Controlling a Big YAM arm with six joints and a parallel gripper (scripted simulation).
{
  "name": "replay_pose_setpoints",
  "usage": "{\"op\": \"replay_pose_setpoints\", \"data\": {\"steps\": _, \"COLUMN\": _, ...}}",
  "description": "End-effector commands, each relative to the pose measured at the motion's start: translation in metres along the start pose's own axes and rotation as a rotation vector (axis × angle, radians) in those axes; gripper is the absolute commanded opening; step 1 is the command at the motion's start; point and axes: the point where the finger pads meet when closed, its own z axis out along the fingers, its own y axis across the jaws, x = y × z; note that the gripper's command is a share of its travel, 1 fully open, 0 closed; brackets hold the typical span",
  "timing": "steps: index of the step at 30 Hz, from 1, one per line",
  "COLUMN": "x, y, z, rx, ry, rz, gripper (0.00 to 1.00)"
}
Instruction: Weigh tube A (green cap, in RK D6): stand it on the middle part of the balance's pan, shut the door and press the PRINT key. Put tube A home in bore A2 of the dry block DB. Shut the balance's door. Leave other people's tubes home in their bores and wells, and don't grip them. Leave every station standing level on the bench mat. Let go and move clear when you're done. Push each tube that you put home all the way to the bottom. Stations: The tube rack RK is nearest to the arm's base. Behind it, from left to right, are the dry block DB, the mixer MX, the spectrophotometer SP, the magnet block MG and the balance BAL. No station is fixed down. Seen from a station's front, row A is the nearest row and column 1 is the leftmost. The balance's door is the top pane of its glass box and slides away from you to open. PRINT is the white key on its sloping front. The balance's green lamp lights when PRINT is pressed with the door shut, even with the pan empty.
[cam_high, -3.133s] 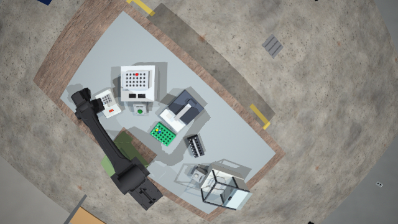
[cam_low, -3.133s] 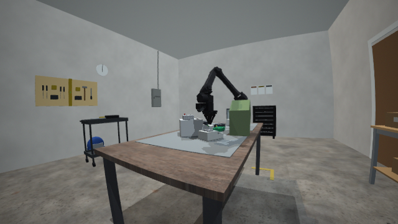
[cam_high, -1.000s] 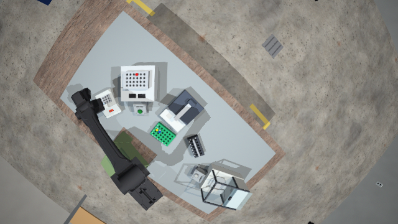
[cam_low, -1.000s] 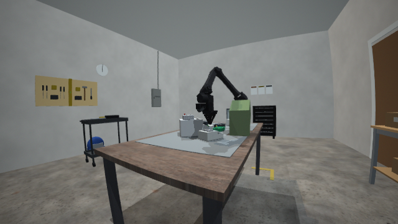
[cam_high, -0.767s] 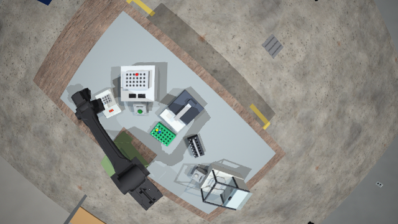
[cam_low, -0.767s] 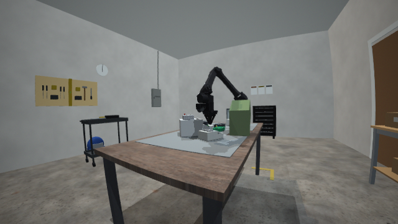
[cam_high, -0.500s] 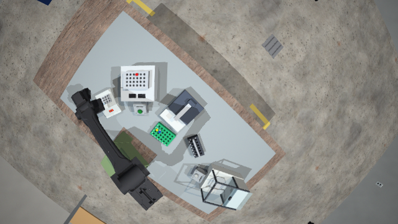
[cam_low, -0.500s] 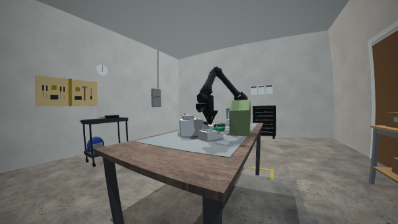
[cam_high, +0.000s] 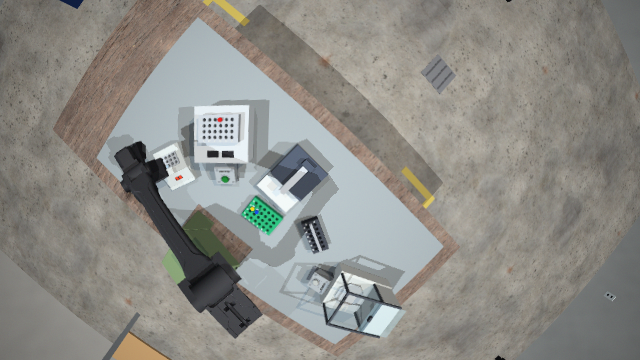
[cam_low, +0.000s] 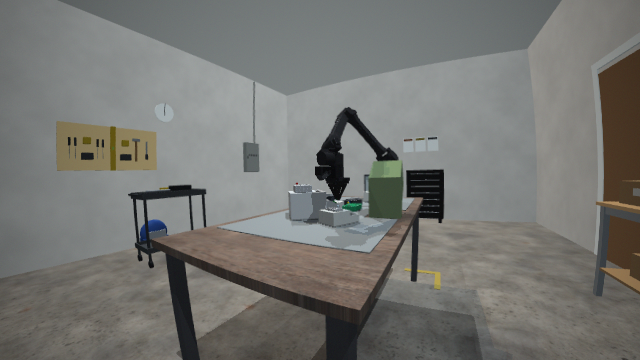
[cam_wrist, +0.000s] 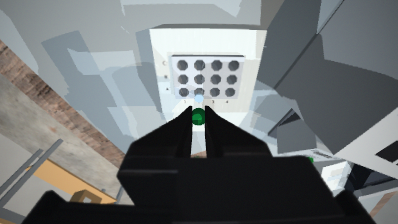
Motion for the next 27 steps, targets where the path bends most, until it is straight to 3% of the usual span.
{"op": "replay_pose_setpoints", "data": {"steps": 1, "x": -0.0156, "y": -0.0018, "z": 0.0044, "rx": -0.018, "ry": -0.014, "rz": 0.015, "gripper": 0.09}}
{"op": "replay_pose_setpoints", "data": {"steps": 27, "x": -0.0105, "y": -0.0012, "z": 0.0102, "rx": -0.017, "ry": -0.005, "rz": 0.010, "gripper": 0.09}}
